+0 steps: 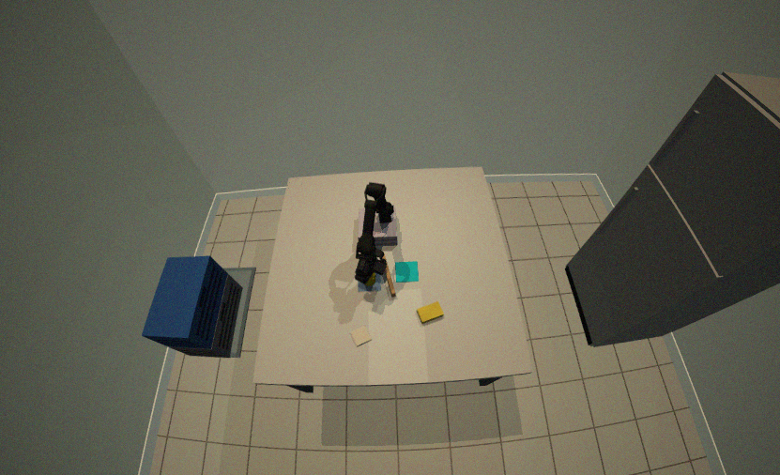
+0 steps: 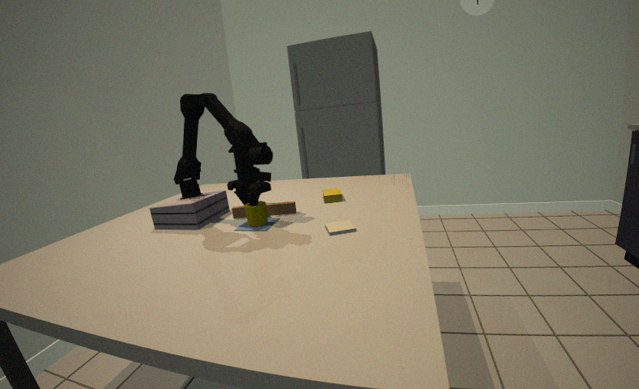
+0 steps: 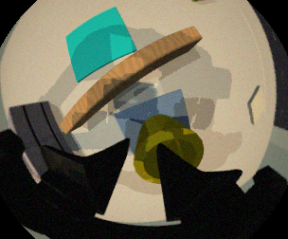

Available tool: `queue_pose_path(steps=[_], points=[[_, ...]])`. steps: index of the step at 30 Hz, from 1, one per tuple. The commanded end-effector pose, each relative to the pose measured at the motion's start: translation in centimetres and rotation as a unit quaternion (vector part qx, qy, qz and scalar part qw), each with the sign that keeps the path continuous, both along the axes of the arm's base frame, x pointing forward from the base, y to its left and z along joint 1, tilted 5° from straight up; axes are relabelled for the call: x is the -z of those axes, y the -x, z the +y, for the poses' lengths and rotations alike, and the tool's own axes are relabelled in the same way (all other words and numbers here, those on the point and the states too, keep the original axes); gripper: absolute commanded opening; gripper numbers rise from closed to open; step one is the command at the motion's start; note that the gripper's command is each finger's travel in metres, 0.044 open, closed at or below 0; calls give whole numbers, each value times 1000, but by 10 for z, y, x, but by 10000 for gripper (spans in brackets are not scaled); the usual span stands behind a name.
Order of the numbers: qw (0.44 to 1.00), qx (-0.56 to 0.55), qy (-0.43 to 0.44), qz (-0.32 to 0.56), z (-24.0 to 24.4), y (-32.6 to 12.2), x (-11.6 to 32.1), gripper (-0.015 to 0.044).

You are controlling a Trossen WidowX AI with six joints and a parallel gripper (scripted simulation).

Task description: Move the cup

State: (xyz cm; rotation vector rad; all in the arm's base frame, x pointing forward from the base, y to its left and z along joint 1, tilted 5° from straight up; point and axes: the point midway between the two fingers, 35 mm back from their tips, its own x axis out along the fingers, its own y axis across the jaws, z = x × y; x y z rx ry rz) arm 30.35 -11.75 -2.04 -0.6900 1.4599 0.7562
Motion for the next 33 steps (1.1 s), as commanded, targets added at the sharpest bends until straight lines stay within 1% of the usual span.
queue_pose_path(steps=[1, 8, 31, 32, 33], points=[[1000, 0, -3, 3, 2, 3, 8, 167], [1000, 0, -3, 3, 2, 4, 11, 167], [1000, 0, -1, 2, 1, 3, 10, 13], [1000, 0, -1, 2, 1, 3, 10, 0], [1000, 0, -1, 2, 1, 2, 9, 0]])
